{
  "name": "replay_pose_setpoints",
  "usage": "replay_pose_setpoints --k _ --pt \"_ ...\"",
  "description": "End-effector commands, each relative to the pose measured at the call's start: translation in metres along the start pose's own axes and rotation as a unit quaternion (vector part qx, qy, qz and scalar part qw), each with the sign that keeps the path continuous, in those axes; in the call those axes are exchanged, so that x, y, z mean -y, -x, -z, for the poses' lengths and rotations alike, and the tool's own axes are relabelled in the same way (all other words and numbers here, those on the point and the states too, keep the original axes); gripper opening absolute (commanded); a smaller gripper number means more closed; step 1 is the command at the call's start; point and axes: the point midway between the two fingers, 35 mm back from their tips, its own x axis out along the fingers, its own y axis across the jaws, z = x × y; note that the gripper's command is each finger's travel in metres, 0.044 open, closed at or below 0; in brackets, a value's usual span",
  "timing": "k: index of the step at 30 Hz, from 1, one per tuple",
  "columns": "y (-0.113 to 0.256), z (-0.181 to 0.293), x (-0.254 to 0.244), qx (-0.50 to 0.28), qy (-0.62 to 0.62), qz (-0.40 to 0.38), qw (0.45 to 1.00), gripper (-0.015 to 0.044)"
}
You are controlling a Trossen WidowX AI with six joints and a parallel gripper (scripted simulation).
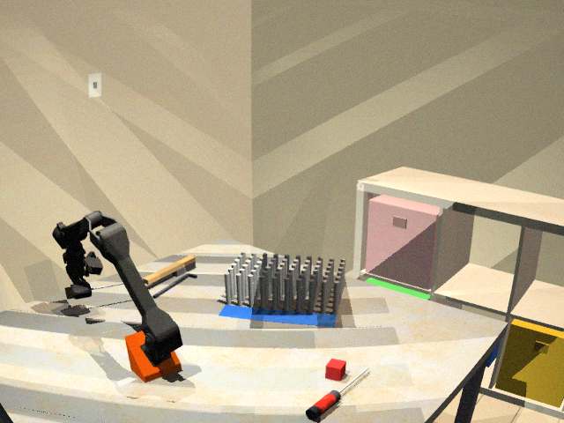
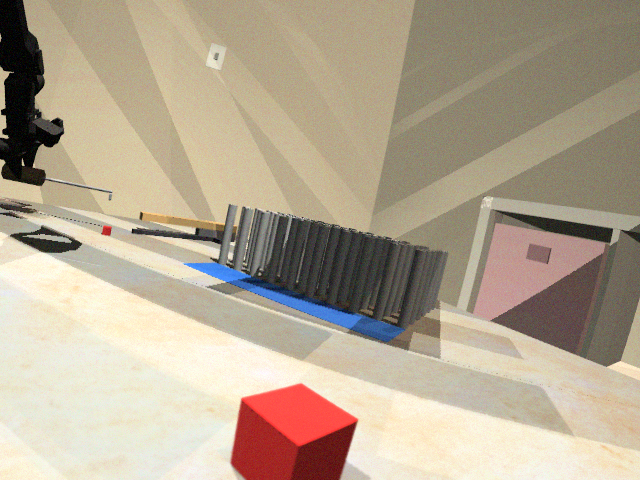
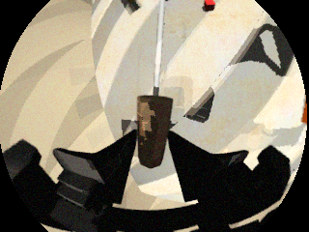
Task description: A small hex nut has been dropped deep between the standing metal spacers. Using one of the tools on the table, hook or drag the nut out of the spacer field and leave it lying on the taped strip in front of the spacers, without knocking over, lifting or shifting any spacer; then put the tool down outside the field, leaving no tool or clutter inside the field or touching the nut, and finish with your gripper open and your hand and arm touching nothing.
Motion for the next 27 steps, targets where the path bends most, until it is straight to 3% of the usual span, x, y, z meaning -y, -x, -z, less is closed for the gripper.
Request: replay_pose_setpoints --k 1,15,27 --pt "-0.001 -0.004 0.006 -0.011 0.031 0.010 0.999 0.0000" --pt "0.008 -0.020 0.034 -0.100 0.220 0.006 0.970 0.0000" --pt "0.003 -0.021 0.037 -0.104 0.228 0.005 0.968 0.0000"
